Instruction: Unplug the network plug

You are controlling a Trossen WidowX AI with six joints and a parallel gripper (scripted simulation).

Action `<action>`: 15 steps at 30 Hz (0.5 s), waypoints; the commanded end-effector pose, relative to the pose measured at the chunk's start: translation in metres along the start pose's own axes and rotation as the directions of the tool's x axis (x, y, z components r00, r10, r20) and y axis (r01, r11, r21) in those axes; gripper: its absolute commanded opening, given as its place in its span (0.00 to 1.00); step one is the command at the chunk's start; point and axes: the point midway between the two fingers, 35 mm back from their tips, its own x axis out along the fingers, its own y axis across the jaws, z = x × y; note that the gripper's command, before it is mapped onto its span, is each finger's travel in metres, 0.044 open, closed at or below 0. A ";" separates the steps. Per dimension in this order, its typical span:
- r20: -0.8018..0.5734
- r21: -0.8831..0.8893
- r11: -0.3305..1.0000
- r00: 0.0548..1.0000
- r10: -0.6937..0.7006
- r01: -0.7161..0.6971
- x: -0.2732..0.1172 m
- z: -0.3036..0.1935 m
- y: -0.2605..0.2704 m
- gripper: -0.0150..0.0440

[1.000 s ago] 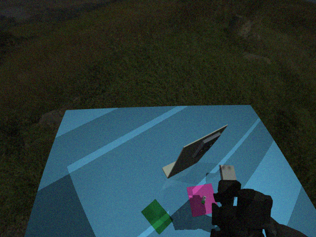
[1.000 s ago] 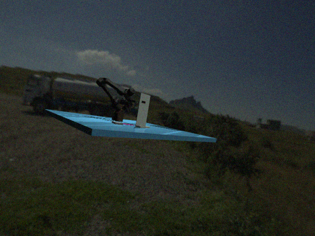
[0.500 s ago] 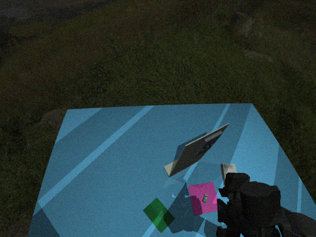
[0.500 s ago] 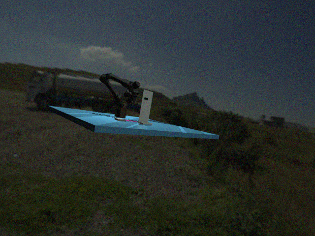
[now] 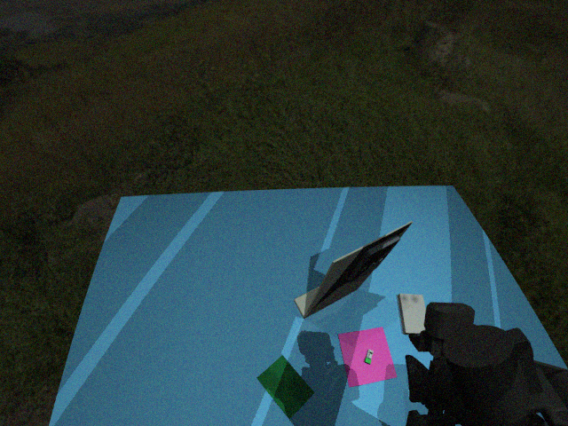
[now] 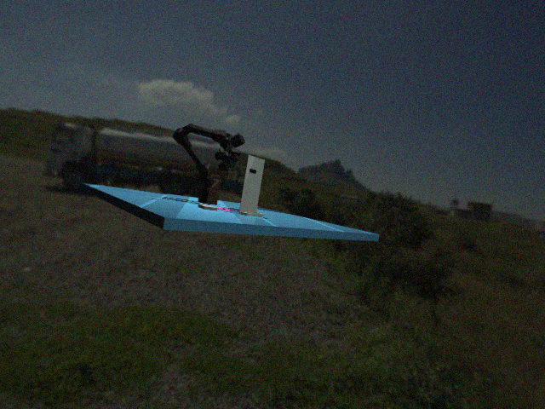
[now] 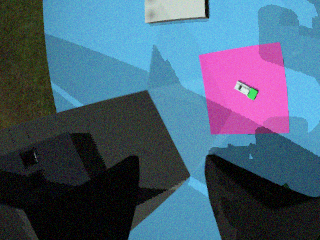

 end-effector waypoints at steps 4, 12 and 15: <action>0.013 -0.002 1.000 1.000 0.009 -0.009 -0.016 0.004 0.008 0.52; 0.013 -0.002 1.000 1.000 0.009 -0.009 -0.017 0.004 0.009 0.83; 0.013 -0.002 1.000 1.000 0.009 -0.009 -0.017 0.004 0.009 0.96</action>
